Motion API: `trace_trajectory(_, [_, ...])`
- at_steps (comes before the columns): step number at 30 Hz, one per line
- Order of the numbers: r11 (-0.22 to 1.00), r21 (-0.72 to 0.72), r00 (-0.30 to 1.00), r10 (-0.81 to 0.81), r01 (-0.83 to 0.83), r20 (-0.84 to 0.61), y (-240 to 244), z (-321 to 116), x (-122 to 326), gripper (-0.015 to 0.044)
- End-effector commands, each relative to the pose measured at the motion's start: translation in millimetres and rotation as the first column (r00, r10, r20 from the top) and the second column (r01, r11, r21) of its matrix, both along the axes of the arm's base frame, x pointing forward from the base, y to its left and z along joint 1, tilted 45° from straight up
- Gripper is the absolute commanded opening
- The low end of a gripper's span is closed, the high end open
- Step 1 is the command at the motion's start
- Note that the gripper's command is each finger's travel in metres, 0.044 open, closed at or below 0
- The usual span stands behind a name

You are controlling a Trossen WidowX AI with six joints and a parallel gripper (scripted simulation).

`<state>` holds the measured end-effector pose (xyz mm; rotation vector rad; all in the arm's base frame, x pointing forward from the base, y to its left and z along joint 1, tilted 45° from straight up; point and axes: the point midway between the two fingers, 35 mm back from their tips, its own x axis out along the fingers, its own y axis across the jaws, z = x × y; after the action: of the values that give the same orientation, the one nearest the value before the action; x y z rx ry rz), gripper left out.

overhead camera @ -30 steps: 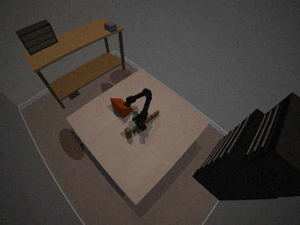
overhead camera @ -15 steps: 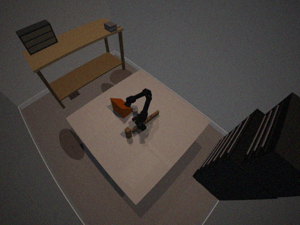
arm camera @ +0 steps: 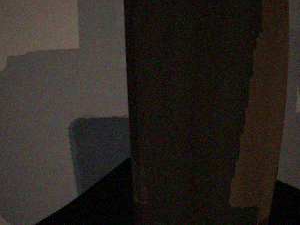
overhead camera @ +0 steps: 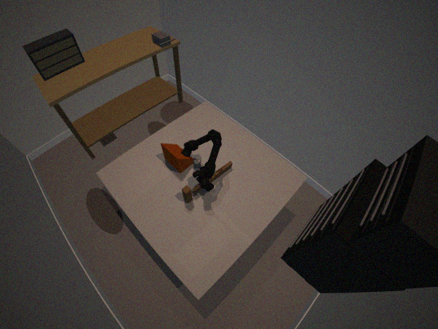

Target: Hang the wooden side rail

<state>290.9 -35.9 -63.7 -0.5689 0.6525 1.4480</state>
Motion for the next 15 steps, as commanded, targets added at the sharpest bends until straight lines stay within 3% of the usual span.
trace_trajectory(1, [1.0, -0.009, 1.0, -0.005, 0.005, 0.008, -4.9, -0.9, 1.7, 0.0])
trace_trajectory(15, [1.0, -0.009, 1.0, -0.005, 0.005, 0.008, -6.4, -0.9, 2.5, 0.0])
